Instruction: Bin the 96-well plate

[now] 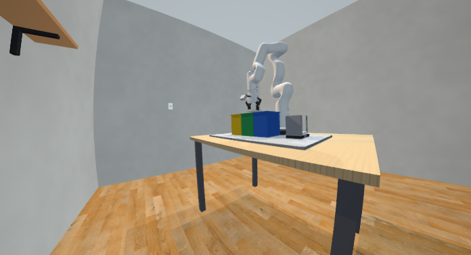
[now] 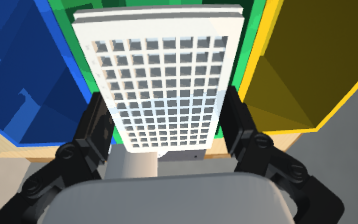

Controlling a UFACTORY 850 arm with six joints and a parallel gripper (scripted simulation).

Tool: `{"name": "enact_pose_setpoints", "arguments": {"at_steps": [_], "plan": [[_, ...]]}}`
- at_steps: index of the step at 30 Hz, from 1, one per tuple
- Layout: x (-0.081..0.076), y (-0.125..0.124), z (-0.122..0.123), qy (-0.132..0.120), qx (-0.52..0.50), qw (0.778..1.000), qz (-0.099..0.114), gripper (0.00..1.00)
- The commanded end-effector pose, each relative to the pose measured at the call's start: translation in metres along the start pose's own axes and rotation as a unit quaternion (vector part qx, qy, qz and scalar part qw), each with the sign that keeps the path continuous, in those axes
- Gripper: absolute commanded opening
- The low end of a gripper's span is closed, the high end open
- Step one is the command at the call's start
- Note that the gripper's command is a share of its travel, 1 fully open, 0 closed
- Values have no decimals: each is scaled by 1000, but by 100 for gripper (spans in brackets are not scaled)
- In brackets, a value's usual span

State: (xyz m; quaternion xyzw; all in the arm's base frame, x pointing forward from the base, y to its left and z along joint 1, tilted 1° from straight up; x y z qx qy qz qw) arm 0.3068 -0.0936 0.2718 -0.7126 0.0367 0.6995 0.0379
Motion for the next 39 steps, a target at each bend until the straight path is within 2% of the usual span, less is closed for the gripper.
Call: {"name": "enact_pose_setpoints", "arguments": {"at_steps": [1,21,22,39], "plan": [[0,0,-1,1,0,1000,0,0],[3,0,-1,1,0,1000,0,0],[4,0,-1,1,0,1000,0,100],[4,0,-1,1,0,1000,0,100]]}}
Point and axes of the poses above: the point where the finger pads meet when closed, its own x axis out along the fingers, its own y axis across the jaws, z = x × y, the point moved 9 cm from there along -x, back along the fingers, and after that the axes turned 7 degrees about x, right-handed, at the moved point
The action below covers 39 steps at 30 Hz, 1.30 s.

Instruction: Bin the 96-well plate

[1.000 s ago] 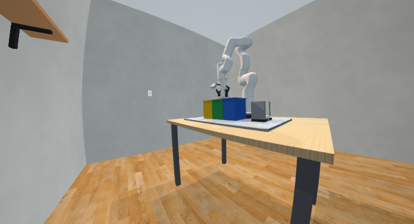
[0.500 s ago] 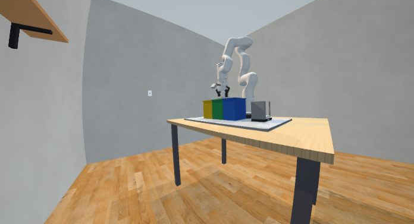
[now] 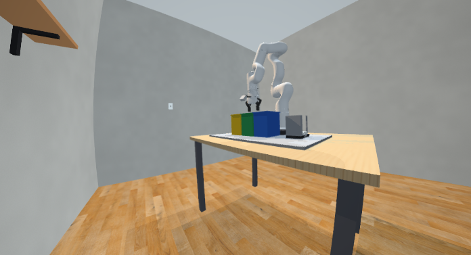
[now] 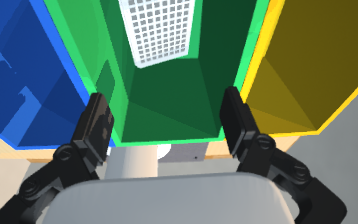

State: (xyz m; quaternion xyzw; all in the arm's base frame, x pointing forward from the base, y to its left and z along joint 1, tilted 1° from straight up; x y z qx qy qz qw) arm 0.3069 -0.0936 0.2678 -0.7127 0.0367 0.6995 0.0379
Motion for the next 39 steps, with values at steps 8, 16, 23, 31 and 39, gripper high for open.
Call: {"name": "enact_pose_setpoints", "arguments": {"at_steps": [8,16,23,31,39], "plan": [[0,0,-1,1,0,1000,0,100],[0,0,-1,1,0,1000,0,100],[-16,0,-1,1,0,1000,0,100],[-32,0,-1,1,0,1000,0,100],[-41,0,-1,1,0,1000,0,100]]}}
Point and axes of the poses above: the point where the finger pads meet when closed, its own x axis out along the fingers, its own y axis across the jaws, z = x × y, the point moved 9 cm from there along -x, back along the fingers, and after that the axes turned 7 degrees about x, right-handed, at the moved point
